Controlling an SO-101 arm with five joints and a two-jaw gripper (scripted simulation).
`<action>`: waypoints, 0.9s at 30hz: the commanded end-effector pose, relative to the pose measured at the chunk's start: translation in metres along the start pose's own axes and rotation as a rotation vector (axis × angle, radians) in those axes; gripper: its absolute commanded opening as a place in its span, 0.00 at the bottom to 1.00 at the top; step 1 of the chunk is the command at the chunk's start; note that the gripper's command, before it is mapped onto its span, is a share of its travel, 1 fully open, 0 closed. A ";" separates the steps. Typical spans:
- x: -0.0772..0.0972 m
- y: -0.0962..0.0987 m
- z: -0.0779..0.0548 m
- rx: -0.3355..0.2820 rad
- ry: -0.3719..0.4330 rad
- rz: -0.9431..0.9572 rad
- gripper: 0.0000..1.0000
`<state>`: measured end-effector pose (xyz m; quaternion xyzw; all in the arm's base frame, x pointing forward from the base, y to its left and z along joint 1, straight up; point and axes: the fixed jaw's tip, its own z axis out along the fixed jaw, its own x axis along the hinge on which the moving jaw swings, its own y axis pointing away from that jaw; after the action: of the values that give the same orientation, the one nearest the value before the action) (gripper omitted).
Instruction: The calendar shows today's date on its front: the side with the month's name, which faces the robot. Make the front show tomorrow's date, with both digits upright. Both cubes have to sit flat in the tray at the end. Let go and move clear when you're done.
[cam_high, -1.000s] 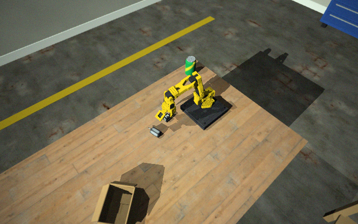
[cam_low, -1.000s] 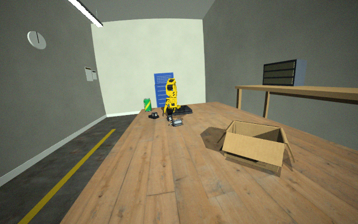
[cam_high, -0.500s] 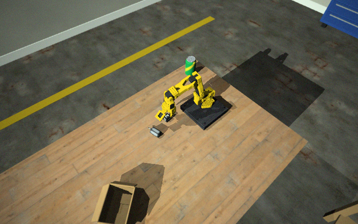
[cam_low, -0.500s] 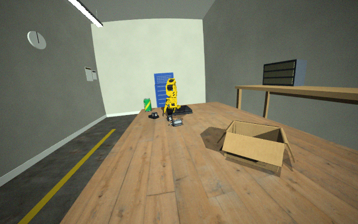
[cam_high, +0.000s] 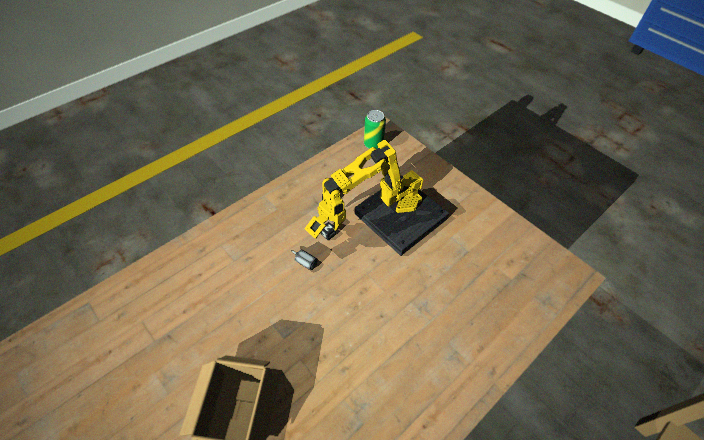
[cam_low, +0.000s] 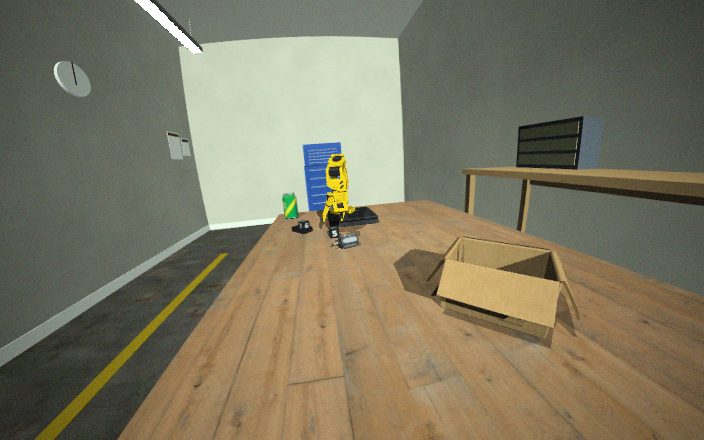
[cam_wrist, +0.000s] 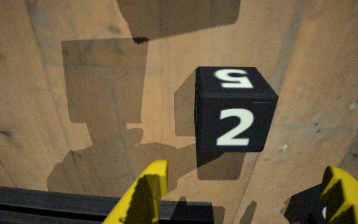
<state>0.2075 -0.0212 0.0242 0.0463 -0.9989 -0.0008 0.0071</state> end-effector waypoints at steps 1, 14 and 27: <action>-0.001 0.003 0.004 -0.002 0.007 -0.003 0.35; -0.001 0.003 0.018 -0.002 0.007 -0.003 0.35; -0.001 0.003 0.035 -0.002 0.007 -0.003 0.35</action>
<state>0.2113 -0.0217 -0.0038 0.0463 -0.9989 0.0007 -0.0007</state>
